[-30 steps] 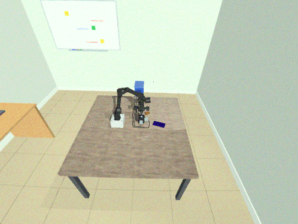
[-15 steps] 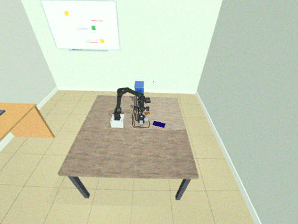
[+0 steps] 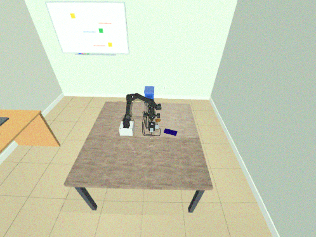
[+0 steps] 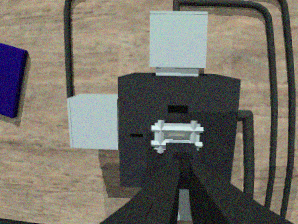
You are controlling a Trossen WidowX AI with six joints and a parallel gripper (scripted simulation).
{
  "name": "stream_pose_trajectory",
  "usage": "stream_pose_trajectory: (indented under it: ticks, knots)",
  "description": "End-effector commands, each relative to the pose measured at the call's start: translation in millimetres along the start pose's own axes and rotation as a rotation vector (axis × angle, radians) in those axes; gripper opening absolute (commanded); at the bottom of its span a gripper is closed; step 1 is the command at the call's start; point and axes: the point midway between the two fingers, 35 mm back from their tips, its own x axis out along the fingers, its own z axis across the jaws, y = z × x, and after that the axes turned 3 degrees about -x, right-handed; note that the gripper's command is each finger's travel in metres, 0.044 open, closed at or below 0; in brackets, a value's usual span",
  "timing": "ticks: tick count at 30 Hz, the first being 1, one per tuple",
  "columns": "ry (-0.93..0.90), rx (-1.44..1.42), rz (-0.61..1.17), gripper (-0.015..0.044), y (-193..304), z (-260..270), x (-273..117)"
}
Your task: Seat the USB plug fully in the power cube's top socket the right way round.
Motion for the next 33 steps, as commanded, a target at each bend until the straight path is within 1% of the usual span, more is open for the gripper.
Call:
stream_pose_trajectory:
  ticks: [1,33]
  knots:
    - [-0.002,0.004,-0.007,0.0,-0.7,0.5,0.8]
    - [-0.002,0.006,-0.01,0.0,-0.6,0.5,4.7]
